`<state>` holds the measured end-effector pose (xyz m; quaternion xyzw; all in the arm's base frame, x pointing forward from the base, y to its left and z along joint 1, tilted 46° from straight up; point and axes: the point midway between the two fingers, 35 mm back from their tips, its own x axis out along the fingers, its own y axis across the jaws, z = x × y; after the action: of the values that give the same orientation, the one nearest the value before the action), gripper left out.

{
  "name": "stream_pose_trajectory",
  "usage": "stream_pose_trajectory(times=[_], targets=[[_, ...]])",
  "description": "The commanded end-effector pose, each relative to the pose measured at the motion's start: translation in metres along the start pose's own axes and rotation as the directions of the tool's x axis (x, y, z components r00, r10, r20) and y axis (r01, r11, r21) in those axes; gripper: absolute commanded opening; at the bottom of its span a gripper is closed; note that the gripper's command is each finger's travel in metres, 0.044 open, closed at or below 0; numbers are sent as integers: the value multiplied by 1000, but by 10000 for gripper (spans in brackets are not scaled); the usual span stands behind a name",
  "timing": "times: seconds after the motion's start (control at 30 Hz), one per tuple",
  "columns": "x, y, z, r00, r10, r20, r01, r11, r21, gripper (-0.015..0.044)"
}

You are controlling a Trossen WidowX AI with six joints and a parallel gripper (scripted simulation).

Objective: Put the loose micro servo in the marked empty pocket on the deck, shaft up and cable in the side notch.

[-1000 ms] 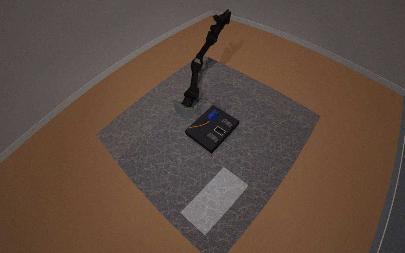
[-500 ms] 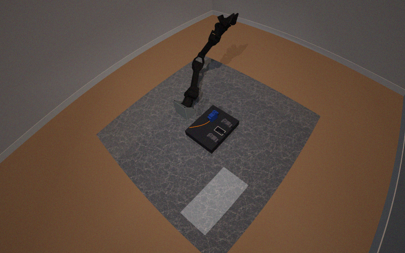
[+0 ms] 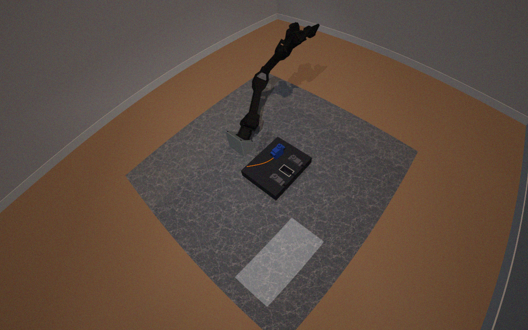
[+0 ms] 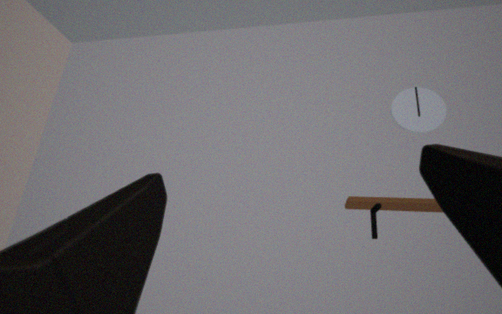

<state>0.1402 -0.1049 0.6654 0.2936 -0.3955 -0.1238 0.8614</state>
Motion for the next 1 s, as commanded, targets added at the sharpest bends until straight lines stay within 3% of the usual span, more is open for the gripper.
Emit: stream_pose_trajectory(times=[0.0, 0.47, 0.97], targets=[[16, -39, -30, 991, -92, -96, 93, 996, 5, 440], [25, -157, -129, 834, -365, -414, 399, 917, -5, 440], [-21, -264, -228, 483, -539, -690, 676, 730, -96, 440]])
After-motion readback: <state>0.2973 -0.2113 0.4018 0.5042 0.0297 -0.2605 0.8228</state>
